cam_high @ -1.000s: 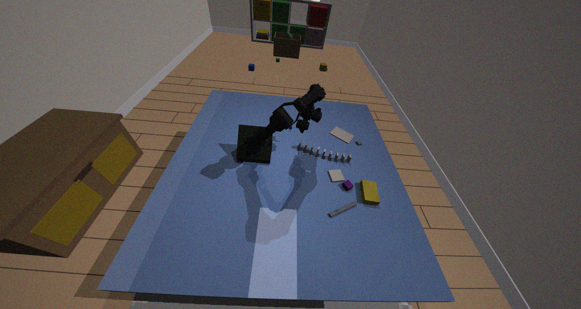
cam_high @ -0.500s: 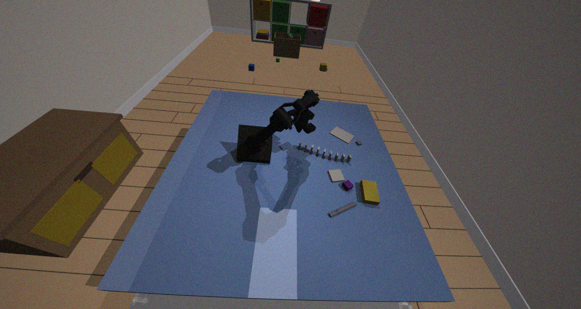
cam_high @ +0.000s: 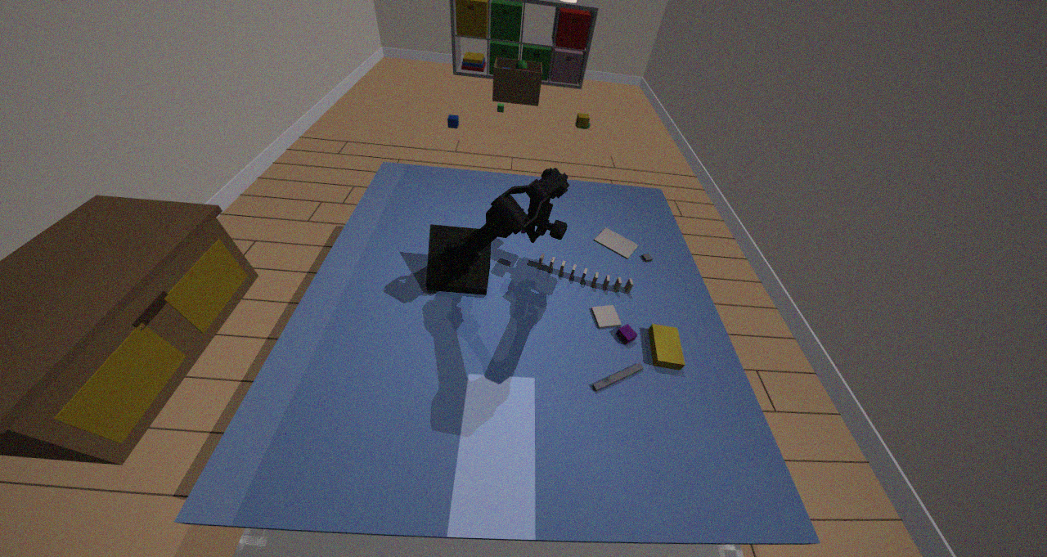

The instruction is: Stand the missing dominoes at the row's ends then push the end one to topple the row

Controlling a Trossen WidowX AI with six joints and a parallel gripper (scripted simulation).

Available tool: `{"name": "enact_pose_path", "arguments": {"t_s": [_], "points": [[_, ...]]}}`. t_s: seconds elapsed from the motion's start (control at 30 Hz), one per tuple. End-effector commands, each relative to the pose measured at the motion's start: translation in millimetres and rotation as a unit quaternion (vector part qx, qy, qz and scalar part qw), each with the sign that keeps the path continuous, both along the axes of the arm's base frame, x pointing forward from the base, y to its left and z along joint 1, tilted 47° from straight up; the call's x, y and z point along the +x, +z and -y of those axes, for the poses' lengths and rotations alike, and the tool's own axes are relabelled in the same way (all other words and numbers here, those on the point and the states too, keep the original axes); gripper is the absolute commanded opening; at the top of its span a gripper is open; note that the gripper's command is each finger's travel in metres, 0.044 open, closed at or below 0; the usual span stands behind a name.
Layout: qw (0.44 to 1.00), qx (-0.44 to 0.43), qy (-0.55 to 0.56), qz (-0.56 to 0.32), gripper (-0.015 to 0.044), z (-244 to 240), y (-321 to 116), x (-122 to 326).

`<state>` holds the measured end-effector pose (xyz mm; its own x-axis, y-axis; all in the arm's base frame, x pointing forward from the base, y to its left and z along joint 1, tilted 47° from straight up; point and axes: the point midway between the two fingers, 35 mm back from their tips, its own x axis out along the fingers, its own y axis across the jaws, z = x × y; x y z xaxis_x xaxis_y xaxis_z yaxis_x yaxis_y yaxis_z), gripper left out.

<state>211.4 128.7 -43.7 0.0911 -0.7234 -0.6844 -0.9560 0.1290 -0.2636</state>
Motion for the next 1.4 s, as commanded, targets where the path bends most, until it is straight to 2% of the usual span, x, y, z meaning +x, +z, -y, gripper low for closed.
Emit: {"name": "enact_pose_path", "arguments": {"t_s": [0.0, 1.17, 1.23, 1.37], "points": [[1.0, 0.002, 0.003, -0.002, 0.0, 0, 0, 0], [1.0, 0.002, 0.003, -0.002, 0.0, 0, 0, 0], [1.0, 0.003, 0.003, -0.002, 0.0, 7, -8, 2], [1.0, 0.002, 0.003, -0.002, 0.0, 50, -48, 9]]}}
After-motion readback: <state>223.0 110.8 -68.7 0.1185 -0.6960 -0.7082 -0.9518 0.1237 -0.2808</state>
